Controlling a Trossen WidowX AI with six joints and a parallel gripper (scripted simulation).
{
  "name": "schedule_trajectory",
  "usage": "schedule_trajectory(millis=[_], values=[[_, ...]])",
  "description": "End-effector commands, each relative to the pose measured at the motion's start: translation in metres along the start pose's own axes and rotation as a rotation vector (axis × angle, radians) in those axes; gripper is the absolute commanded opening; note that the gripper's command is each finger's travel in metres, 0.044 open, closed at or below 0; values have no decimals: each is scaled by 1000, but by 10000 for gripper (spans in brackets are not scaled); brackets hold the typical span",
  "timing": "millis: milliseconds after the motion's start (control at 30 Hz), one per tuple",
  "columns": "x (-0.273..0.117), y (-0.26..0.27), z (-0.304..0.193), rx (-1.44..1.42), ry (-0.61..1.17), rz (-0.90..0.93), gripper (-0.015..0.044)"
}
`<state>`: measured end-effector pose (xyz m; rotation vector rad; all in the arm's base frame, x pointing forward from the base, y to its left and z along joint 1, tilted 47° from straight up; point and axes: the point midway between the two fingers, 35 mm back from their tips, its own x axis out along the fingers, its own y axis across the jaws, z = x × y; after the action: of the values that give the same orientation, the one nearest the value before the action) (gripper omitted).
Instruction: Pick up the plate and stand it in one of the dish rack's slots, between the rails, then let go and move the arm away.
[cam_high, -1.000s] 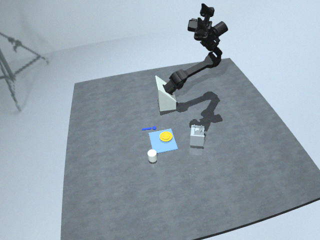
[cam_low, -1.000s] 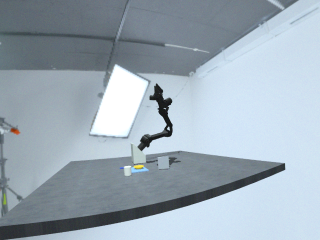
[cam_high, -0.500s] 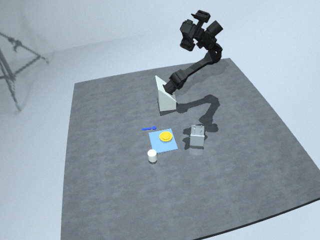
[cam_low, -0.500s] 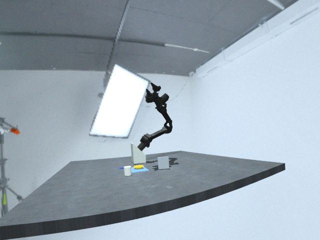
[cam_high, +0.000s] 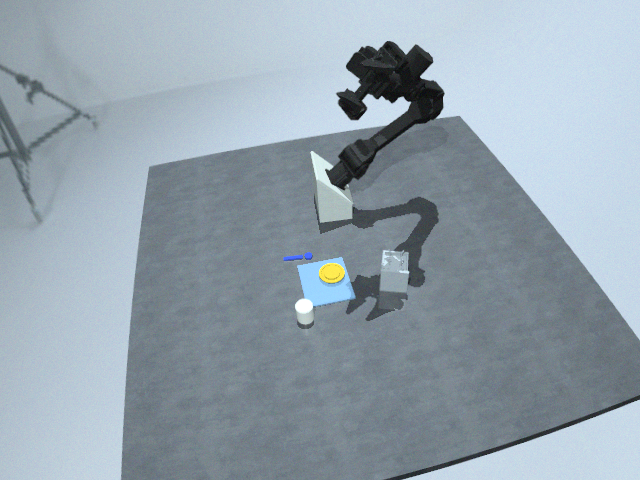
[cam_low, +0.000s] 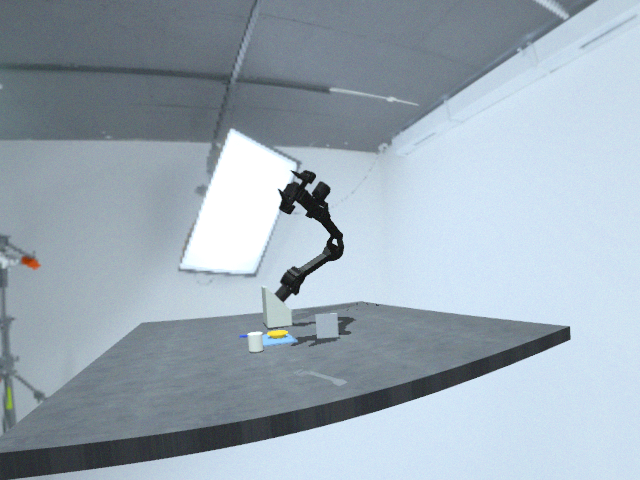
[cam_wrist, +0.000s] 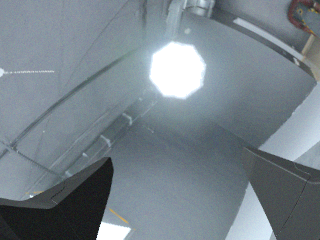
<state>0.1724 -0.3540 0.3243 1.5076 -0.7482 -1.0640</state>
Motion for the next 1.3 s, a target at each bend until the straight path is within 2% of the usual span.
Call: schedule_trajectory(millis=[0,633,1267], values=[[10,-15,-8,-113,39,-71,400],[41,-99,-44,-605,324,-381,400],[41,-183,-78,-1025,785,-568,400]])
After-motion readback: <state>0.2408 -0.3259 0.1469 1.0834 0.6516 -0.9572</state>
